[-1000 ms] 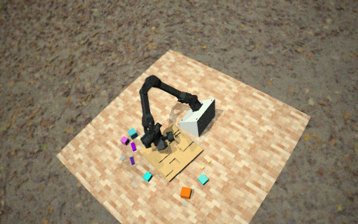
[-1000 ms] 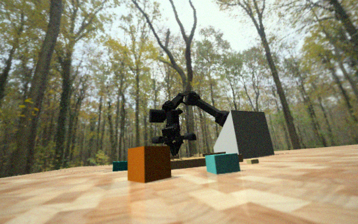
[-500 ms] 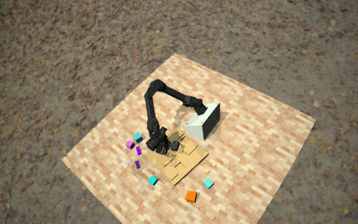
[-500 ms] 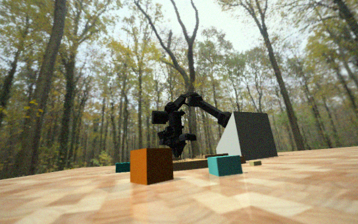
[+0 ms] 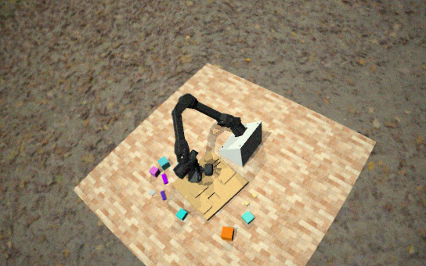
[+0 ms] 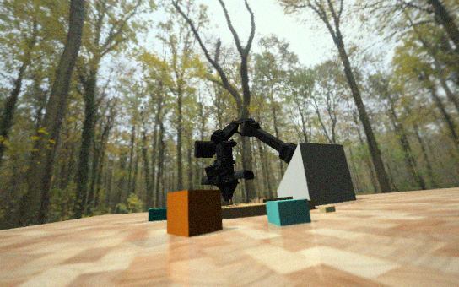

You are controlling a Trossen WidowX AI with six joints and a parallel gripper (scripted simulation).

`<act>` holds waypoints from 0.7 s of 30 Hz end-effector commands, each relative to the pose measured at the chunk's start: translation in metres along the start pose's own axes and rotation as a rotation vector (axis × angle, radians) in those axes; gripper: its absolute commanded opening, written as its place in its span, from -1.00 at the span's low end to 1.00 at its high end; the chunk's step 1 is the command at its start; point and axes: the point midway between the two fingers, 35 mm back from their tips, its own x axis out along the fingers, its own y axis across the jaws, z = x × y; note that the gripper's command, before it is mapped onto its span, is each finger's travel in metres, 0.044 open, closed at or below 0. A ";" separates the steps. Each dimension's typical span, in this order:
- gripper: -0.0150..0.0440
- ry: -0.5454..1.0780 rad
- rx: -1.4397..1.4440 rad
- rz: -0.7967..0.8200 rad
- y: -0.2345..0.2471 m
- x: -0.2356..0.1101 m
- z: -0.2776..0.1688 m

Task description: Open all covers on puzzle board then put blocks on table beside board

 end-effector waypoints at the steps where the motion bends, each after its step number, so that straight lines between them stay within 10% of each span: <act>1: -0.49 -0.002 -0.350 0.001 -0.001 -0.003 0.000; 9: 0.00 -0.001 -0.308 0.001 -0.001 -0.009 0.000; 21: 0.00 -0.003 -0.716 0.003 -0.001 -0.030 0.001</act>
